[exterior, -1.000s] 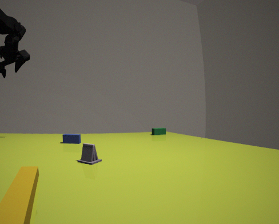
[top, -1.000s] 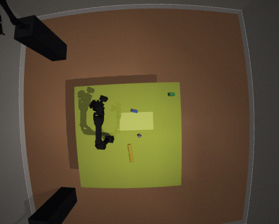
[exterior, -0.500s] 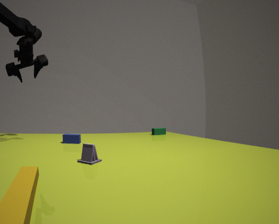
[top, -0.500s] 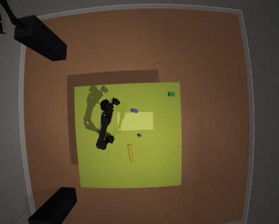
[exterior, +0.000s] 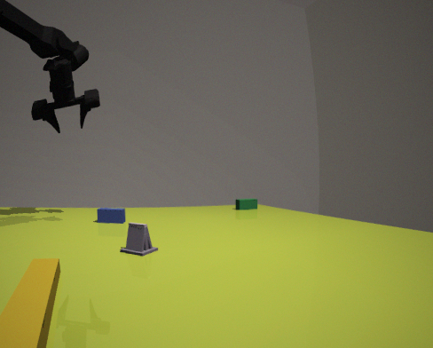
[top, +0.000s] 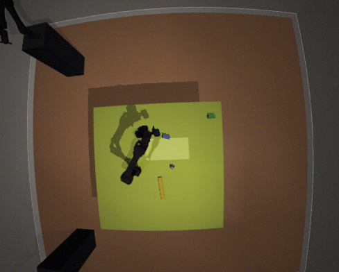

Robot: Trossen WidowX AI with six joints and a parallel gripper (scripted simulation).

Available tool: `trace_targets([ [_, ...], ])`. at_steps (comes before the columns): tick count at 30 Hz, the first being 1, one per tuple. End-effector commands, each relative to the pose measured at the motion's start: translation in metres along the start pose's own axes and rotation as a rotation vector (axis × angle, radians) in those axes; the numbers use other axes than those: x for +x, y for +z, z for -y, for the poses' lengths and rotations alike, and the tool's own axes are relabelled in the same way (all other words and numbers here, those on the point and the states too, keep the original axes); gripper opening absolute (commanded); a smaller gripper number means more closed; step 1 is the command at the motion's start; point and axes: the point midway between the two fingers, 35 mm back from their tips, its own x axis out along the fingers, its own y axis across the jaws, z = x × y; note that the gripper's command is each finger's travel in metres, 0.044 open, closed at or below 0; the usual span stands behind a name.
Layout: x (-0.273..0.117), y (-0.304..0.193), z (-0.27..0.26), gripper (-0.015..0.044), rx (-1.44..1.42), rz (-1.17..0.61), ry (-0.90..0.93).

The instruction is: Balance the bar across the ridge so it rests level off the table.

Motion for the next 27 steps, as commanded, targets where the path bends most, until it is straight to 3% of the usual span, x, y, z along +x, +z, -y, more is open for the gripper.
trace_targets([
  [1, 0.000, -0.018, 0.018, 0.0315, 0.085, -0.040, -0.036],
  [27, -0.043, -0.148, 0.118, 0.0315, 0.601, -0.243, -0.288],
])
